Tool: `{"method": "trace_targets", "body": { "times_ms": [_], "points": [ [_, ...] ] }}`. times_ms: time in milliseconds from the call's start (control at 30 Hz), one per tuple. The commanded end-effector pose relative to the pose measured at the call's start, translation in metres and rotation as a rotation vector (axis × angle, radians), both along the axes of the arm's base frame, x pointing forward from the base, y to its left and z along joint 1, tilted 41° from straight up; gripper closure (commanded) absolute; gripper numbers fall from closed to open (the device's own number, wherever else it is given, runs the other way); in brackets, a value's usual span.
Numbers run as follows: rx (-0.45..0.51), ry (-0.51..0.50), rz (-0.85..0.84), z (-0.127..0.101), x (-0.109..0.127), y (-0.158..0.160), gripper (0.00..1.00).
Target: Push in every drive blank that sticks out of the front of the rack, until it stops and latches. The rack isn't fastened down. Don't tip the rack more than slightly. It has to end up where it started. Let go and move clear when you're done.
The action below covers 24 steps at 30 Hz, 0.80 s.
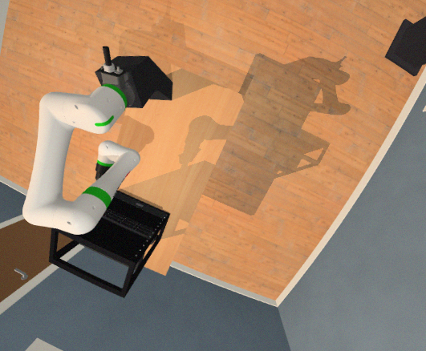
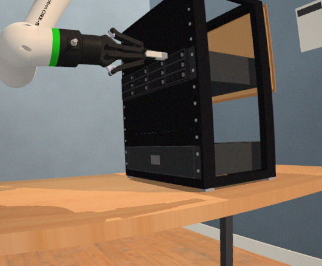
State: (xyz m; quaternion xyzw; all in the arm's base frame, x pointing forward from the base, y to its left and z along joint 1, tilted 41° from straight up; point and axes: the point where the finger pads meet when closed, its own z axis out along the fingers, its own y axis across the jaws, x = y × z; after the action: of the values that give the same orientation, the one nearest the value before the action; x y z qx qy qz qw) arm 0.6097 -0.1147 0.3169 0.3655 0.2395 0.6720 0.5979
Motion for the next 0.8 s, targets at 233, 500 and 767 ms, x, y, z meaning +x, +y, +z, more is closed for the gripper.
{"method": "trace_targets", "body": {
  "times_ms": [233, 500, 767],
  "points": [
    [0.000, -0.001, -0.001, 0.0047, 0.0048, -0.0011, 0.90],
    [0.000, -0.001, -0.001, 0.0055, 0.0058, -0.0012, 0.90],
    [0.000, -0.001, -0.001, 0.0106, 0.0122, -0.0022, 0.90]
  ]
}}
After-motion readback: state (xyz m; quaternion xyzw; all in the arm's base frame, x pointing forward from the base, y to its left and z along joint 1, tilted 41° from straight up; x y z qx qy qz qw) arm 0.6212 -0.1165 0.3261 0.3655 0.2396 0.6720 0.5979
